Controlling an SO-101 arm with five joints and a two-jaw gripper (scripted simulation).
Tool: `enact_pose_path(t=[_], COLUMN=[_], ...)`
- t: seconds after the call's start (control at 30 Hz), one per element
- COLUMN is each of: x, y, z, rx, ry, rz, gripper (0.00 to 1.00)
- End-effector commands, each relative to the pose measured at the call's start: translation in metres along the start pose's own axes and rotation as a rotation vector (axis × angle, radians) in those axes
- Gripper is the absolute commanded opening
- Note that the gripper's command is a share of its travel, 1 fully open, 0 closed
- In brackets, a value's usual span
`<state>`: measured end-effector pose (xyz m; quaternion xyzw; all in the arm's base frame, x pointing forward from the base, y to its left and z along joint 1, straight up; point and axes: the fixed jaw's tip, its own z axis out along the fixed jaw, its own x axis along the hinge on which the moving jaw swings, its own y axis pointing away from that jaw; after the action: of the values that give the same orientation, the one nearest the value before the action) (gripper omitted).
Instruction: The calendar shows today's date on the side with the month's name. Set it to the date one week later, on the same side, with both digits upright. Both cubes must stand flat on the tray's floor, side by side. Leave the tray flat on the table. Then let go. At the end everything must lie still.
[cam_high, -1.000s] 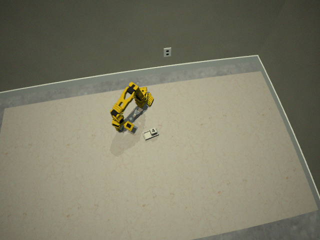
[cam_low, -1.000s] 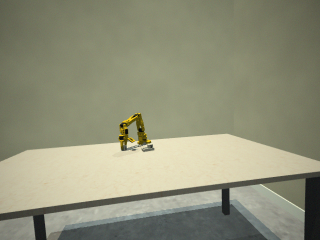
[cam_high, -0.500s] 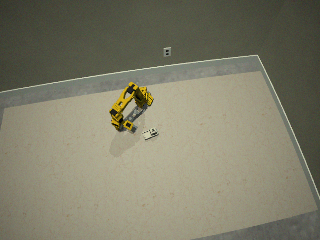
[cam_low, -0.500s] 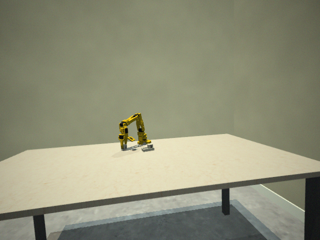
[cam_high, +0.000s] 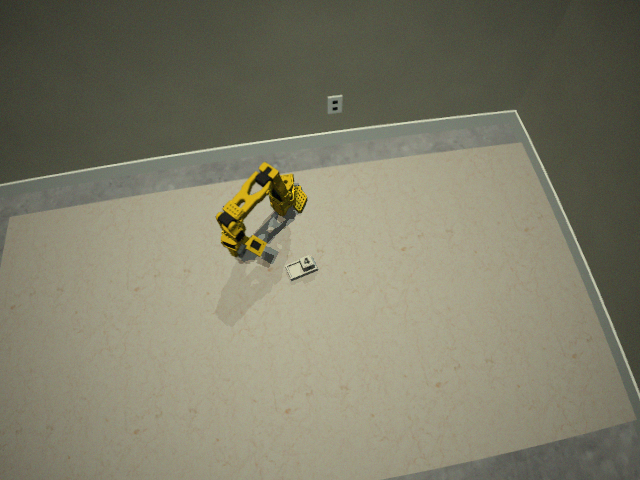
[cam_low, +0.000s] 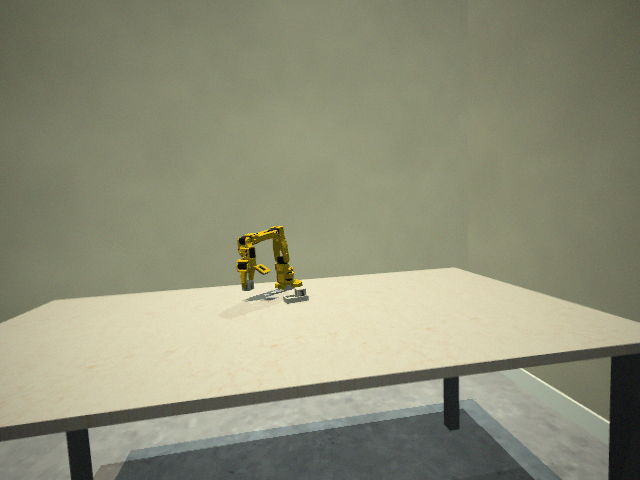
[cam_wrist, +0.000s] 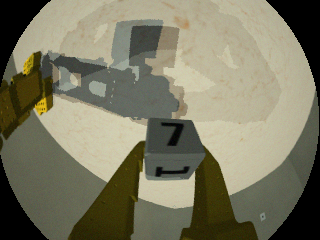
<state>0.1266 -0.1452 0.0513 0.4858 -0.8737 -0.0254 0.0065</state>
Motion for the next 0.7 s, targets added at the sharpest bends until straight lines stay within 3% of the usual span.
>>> enact_pose_path(t=[0.0,0.37,0.5,0.67], x=[0.001,-0.008,-0.031,-0.077], y=[-0.006,-0.009,-0.013,-0.013], z=[-0.019,-0.019,-0.019,-0.018], rx=[0.074,0.074,0.074,0.072], ry=[0.020,0.021,0.022,0.025], rz=[0.004,-0.043,-0.165,-0.398], gripper=[0.00,0.00,0.00,0.00])
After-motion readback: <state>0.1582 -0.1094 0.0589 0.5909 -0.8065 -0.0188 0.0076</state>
